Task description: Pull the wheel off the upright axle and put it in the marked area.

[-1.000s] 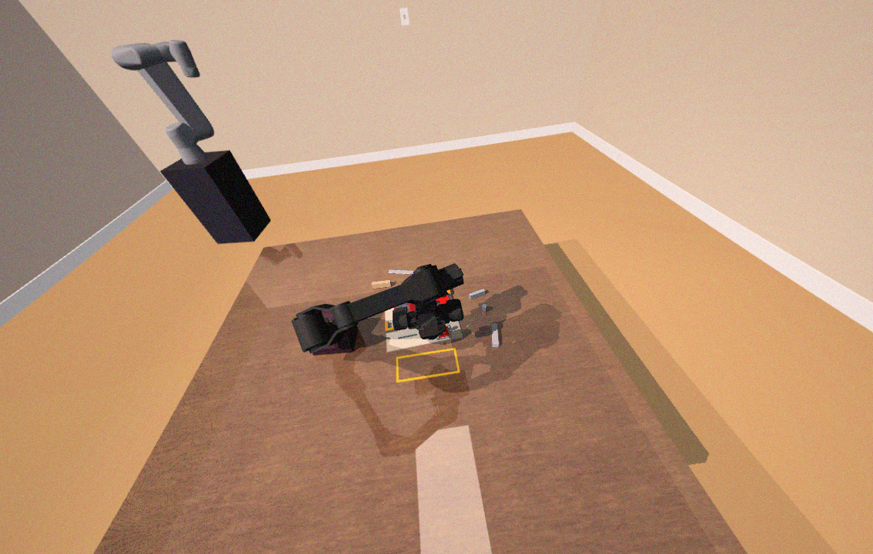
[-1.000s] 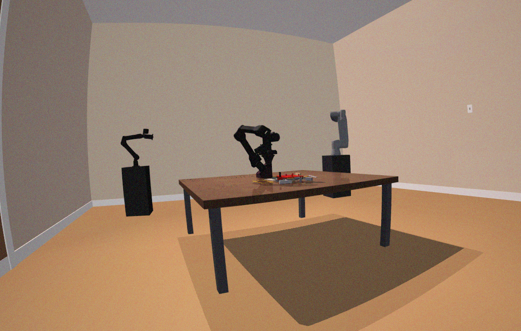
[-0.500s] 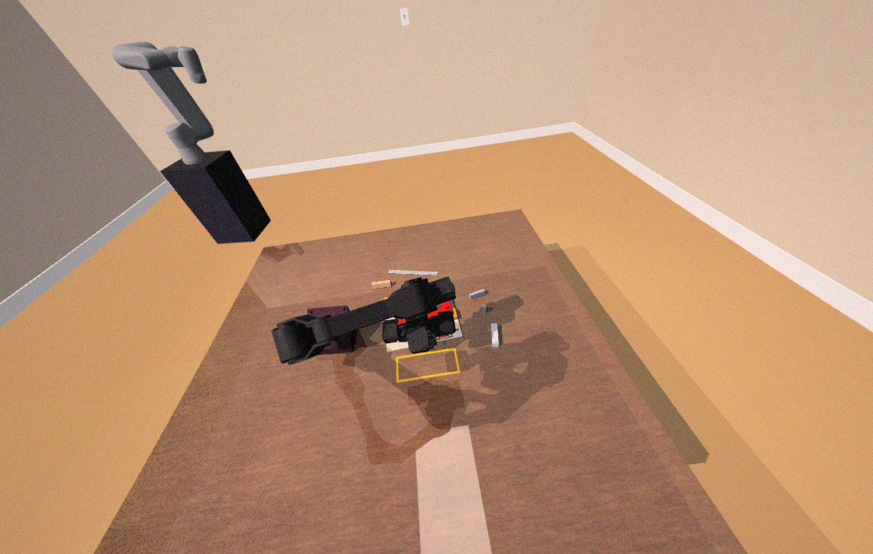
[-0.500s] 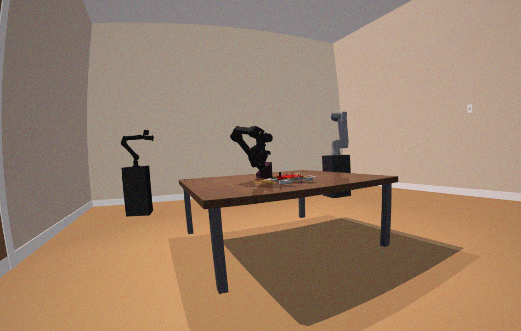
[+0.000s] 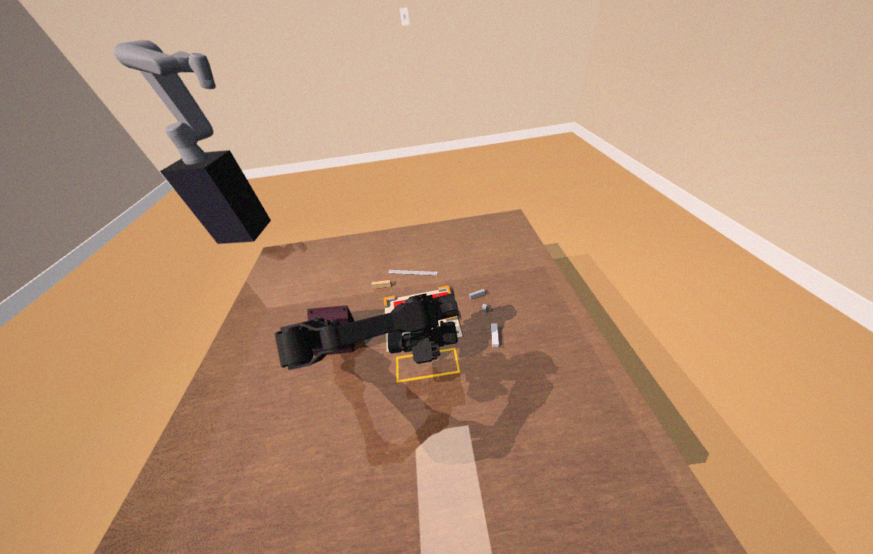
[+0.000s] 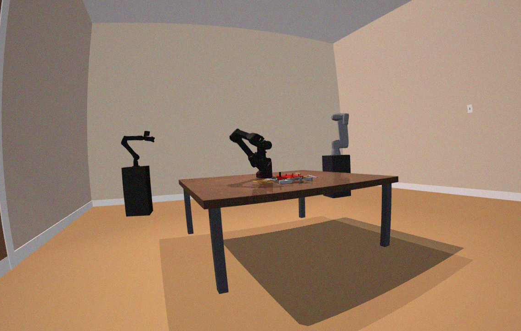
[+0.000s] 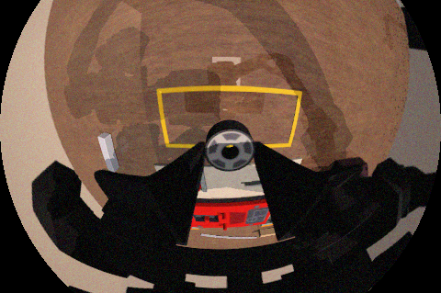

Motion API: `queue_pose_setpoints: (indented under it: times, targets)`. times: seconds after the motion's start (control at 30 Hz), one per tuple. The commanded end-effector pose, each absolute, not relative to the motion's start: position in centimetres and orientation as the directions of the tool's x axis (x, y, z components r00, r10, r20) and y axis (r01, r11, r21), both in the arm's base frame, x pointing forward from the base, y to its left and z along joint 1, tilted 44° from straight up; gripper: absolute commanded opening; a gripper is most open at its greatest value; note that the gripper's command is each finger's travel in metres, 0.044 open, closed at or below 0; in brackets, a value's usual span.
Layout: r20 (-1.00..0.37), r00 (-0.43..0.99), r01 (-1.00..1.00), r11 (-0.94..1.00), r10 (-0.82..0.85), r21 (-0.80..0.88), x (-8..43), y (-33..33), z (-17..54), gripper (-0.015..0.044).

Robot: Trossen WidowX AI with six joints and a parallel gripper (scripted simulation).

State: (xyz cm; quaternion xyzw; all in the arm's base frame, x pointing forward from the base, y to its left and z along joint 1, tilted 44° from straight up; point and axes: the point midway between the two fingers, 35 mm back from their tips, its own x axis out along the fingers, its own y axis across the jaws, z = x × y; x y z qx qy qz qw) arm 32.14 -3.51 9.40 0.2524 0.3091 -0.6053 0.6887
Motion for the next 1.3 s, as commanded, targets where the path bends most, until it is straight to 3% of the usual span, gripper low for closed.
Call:
queue_pose_setpoints:
  times: [0.0, 0.33, 0.7, 1.0, 1.17, 1.27]
  targets:
    - [-0.727, 0.066, 0.99, 0.138, -0.683, -0.04, 32.0, -5.0, 7.9, 0.0]
    - [-0.723, 0.066, 0.99, 0.138, -0.687, -0.04, 31.9, -7.5, 5.6, 0.0]
    - [-0.727, 0.065, 0.991, 0.132, -0.683, -0.035, 32.0, -7.1, 6.0, 0.0289]
    - [-0.725, 0.066, 0.99, 0.138, -0.685, -0.041, 31.6, -3.1, 10.1, 0.03]
    - [-0.732, 0.067, 0.988, 0.146, -0.678, -0.044, 28.0, -0.7, 10.1, 0.0431]
    - [-0.731, 0.063, 0.989, 0.141, -0.68, -0.046, 24.4, 1.1, 10.8, 0.044]
